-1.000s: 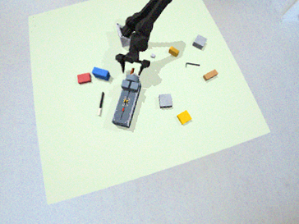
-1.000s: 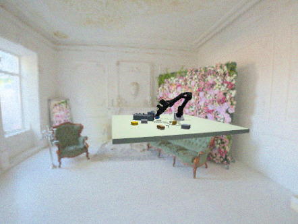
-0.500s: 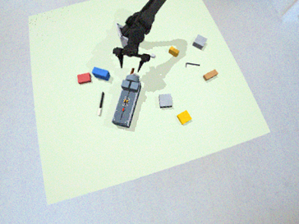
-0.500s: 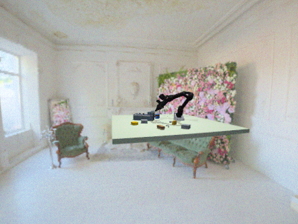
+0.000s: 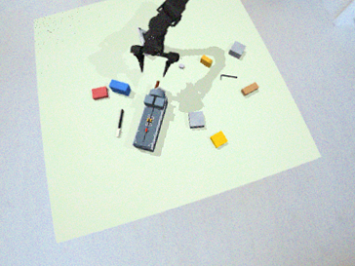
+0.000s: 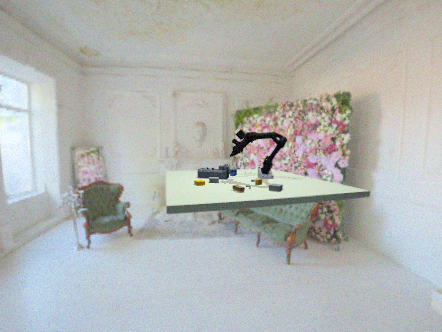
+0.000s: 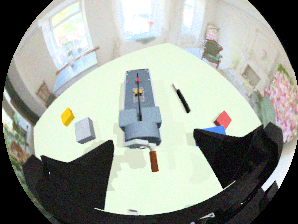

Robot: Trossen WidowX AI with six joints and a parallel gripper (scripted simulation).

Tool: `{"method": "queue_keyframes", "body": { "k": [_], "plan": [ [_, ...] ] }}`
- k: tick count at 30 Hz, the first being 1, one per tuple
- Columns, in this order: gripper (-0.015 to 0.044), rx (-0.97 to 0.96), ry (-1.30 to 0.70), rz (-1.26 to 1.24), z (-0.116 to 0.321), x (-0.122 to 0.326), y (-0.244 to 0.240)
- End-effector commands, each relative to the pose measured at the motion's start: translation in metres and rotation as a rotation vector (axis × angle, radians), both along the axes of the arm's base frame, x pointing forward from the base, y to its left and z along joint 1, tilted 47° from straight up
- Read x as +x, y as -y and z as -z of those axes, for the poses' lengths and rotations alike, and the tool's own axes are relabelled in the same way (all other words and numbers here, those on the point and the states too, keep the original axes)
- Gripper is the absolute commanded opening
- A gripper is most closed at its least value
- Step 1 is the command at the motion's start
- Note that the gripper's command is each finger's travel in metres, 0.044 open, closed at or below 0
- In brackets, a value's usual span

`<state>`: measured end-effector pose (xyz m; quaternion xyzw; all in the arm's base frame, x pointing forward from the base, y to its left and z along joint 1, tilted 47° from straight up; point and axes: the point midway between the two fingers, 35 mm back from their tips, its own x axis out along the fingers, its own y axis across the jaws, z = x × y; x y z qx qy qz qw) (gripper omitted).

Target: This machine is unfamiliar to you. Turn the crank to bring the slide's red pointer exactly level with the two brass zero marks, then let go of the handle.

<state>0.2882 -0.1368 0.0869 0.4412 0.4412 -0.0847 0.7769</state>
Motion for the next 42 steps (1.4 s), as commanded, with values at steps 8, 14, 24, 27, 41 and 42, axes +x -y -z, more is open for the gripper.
{"method": "queue_keyframes", "body": {
  "k": [8,14,24,27,41,42],
  "plan": [
    [0.044,0.028,0.06,-0.161,0.006,0.035,0.021],
    [0.044,0.042,0.107,-0.247,0.015,0.056,0.032],
    [0.044,0.06,0.19,-0.368,0.037,0.084,0.048],
    [0.044,0.066,0.221,-0.396,0.043,0.092,0.052],
    [0.044,0.068,0.23,-0.402,0.082,0.095,0.015],
    [0.044,0.069,0.23,-0.402,0.083,0.094,0.013]
  ]
}}
